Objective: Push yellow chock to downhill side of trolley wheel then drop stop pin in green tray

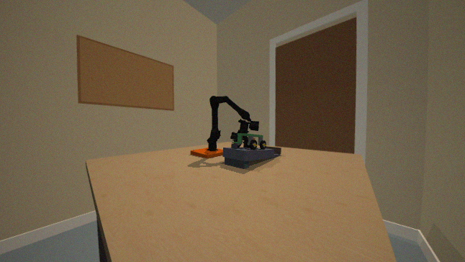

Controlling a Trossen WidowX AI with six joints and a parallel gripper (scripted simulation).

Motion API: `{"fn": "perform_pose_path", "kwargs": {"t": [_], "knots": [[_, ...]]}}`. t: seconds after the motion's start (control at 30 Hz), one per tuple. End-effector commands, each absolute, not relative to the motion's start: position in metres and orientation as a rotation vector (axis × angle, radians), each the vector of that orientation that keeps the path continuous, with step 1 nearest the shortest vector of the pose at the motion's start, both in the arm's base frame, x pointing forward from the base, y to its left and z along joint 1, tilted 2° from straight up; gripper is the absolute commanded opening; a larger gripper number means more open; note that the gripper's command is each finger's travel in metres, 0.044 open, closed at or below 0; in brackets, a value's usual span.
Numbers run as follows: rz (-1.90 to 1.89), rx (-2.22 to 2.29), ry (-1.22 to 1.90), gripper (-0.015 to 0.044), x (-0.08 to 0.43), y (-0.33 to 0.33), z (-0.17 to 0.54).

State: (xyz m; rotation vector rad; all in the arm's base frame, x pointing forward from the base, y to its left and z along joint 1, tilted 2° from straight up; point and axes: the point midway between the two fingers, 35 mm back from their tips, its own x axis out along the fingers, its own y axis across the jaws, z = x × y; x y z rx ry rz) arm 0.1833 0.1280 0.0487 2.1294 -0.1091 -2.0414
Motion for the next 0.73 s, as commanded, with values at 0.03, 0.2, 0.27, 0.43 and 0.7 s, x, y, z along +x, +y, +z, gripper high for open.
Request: {"fn": "perform_pose_path", "kwargs": {"t": [0.03, 0.2, 0.27, 0.43, 0.7], "knots": [[-2.036, 2.159, -0.090, 0.0340, 0.184, 0.129, 0.068], [-2.036, 2.159, -0.090, 0.0440, 0.183, 0.129, 0.082], [-2.036, 2.159, -0.090, 0.0440, 0.182, 0.129, 0.086], [-2.036, 2.160, -0.089, 0.0440, 0.182, 0.129, 0.100], [-2.036, 2.160, -0.089, 0.0440, 0.183, 0.132, 0.124]]}}
